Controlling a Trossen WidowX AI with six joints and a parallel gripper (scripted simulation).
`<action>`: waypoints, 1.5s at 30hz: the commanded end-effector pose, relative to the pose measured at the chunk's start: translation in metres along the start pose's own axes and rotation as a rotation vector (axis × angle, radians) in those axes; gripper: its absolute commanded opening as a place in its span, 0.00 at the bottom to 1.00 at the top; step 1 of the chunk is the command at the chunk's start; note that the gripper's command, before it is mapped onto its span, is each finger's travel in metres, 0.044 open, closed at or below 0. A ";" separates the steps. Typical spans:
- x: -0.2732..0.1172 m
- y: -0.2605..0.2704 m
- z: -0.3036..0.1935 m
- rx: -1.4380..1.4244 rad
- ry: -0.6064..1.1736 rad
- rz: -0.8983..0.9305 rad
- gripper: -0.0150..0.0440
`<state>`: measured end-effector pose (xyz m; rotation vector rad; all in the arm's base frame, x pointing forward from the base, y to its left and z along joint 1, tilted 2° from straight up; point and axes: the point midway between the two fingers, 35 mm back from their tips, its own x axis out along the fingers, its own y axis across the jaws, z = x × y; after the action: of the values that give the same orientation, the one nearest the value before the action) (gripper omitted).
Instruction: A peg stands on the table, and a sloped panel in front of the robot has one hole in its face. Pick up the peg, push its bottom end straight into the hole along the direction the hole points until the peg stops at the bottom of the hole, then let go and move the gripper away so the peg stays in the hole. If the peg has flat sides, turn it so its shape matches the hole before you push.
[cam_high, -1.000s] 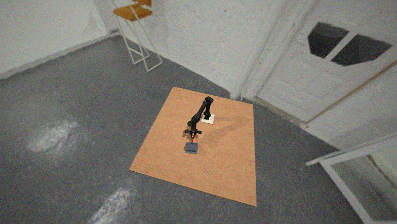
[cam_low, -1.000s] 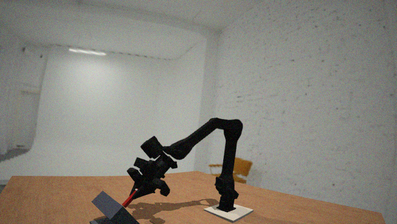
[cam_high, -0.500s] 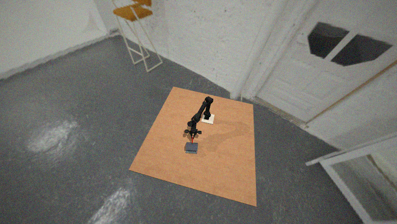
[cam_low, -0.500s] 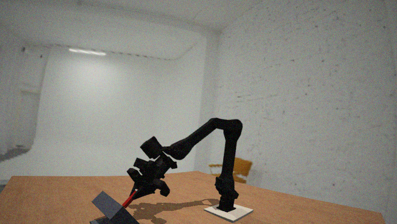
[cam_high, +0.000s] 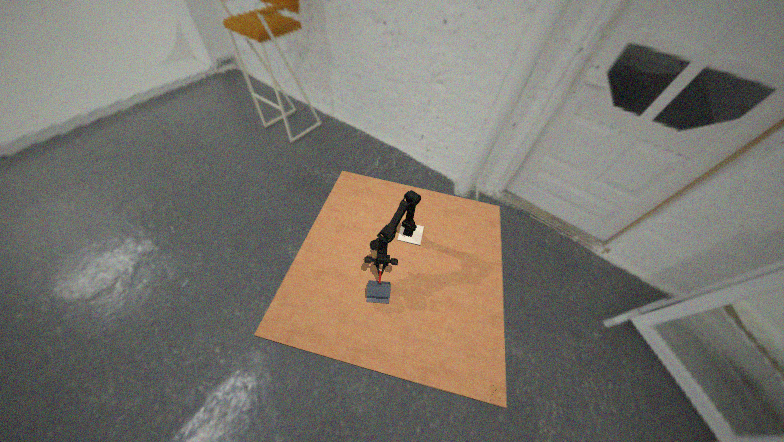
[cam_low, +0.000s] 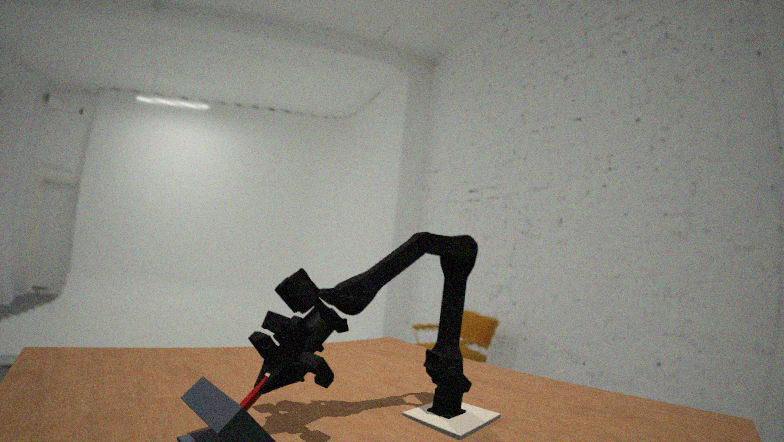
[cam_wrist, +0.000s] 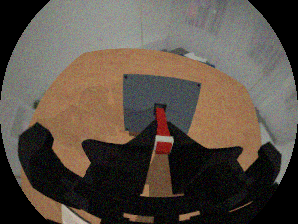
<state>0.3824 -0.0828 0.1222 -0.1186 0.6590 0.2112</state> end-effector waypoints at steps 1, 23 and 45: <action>0.001 -0.002 0.003 -0.002 -0.006 -0.005 0.25; 0.012 -0.002 0.003 -0.002 -0.007 -0.005 0.25; 0.025 -0.002 0.003 -0.001 -0.008 -0.005 0.25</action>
<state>0.4006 -0.0798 0.1077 -0.1208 0.6569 0.2136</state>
